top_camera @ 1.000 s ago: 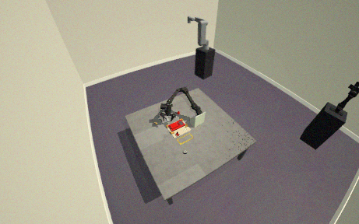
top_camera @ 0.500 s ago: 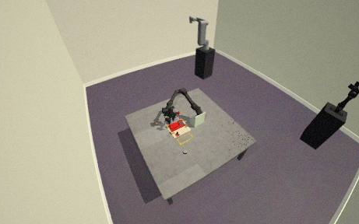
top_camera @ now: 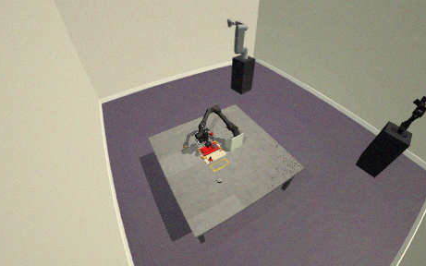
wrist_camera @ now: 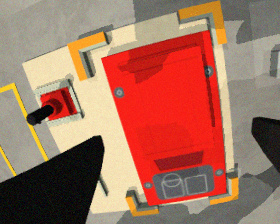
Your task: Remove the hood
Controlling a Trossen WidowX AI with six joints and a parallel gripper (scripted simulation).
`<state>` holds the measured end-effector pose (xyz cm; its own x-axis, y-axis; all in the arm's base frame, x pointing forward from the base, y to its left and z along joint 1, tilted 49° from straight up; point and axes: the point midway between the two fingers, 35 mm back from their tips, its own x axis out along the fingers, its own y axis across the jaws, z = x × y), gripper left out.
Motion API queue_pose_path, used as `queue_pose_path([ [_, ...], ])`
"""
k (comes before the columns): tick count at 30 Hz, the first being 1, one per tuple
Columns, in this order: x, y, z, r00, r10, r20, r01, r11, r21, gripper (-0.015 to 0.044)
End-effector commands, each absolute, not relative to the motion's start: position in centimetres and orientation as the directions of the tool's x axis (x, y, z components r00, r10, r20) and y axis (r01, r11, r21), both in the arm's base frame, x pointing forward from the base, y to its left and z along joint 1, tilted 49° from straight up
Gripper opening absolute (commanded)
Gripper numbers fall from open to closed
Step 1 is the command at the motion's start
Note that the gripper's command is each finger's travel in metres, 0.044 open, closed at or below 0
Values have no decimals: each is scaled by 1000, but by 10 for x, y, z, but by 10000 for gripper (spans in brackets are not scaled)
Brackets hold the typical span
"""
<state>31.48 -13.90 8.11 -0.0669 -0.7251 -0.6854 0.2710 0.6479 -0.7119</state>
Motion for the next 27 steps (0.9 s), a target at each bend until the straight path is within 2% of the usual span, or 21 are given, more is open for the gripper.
queue_pose_path([
  [1, 313, -138, 80, -82, -745, -662, 149, 648, -747, 440],
  [27, 313, -149, 70, -82, -744, -663, 149, 649, -746, 440],
])
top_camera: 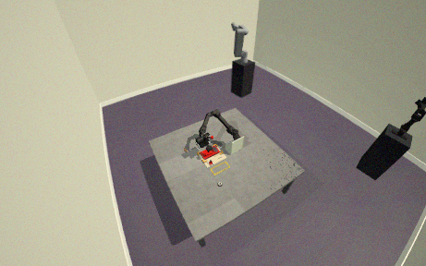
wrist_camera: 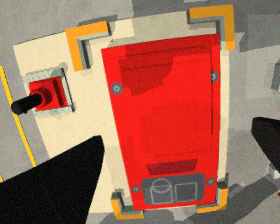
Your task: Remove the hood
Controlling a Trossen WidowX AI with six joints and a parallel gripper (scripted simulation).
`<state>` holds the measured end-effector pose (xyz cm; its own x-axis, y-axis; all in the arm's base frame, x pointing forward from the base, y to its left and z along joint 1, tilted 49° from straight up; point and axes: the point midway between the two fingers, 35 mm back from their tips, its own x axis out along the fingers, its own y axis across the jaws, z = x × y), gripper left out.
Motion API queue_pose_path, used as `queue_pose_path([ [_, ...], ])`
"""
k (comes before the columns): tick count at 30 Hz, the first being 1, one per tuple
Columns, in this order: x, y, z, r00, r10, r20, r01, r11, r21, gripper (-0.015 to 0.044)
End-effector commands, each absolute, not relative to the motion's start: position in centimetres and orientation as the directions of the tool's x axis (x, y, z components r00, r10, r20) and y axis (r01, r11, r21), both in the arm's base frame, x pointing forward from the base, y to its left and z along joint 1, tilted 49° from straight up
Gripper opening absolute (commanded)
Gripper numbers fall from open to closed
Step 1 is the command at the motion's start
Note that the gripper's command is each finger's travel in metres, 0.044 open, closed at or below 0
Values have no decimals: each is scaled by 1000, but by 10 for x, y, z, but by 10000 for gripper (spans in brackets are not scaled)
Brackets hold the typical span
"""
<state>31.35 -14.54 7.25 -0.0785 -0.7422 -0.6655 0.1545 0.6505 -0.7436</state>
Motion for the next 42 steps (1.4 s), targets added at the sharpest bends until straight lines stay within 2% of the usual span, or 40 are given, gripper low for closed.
queue_pose_path([
  [1, 313, -150, 69, -82, -744, -663, 149, 649, -746, 440],
  [42, 307, -176, 45, -82, -746, -661, 149, 646, -748, 440],
])
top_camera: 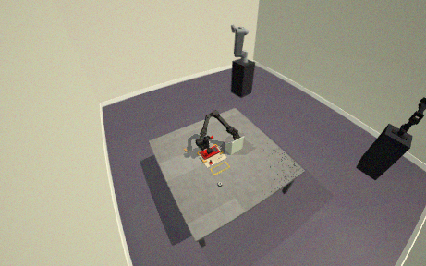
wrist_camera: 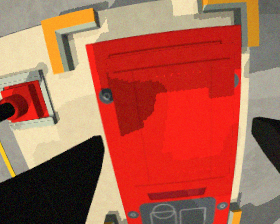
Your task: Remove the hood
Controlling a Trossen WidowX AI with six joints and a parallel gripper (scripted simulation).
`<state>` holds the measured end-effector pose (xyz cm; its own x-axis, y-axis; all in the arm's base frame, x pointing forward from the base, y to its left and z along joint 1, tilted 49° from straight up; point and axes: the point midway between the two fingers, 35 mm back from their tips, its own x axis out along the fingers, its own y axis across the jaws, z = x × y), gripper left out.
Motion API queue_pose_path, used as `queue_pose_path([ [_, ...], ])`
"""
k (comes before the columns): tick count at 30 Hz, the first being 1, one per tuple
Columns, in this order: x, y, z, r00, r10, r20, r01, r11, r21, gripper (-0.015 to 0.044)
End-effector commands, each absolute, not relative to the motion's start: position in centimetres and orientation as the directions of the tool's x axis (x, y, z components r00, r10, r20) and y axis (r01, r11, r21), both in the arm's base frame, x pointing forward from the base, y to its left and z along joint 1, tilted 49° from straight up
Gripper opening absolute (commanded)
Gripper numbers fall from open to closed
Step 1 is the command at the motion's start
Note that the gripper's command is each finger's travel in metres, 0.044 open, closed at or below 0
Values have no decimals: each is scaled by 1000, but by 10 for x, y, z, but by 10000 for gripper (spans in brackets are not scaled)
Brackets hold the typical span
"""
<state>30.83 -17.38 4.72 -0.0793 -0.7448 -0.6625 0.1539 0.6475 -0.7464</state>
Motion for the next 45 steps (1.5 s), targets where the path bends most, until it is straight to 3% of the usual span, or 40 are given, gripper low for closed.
queue_pose_path([
  [1, 307, -176, 45, -82, -746, -661, 149, 646, -748, 440],
  [41, 305, -190, 33, -82, -747, -660, 149, 646, -749, 440],
  [45, 306, -189, 35, -82, -748, -659, 153, 644, -750, 335],
])
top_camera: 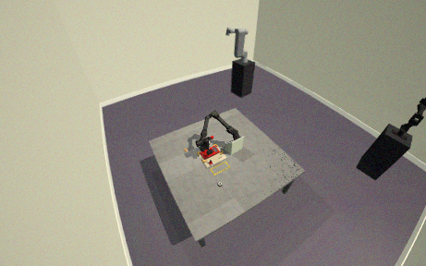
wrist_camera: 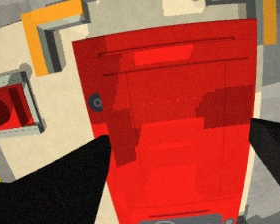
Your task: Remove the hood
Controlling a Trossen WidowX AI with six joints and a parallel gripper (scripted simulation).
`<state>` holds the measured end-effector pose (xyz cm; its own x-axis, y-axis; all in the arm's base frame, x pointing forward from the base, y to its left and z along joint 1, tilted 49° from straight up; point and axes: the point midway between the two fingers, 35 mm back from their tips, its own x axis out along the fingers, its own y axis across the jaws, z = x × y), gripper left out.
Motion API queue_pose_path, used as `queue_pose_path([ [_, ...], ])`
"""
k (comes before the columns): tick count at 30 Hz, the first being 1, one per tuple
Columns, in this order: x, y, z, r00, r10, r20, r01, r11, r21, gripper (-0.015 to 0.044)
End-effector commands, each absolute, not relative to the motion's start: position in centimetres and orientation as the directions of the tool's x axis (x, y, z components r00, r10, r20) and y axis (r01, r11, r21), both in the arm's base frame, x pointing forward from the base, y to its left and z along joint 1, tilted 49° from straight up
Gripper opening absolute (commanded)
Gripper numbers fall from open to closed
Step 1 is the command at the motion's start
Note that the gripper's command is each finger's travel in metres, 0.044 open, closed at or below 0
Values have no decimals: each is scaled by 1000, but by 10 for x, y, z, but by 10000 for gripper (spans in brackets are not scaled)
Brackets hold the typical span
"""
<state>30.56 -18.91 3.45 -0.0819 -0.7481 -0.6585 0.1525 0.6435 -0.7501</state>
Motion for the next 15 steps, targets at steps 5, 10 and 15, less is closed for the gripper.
queue_pose_path([
  [5, 306, -189, 35, -82, -748, -659, 153, 644, -750, 302],
  [10, 306, -189, 35, -82, -748, -659, 153, 644, -750, 249],
  [15, 306, -187, 36, -81, -748, -659, 153, 644, -750, 117],
])
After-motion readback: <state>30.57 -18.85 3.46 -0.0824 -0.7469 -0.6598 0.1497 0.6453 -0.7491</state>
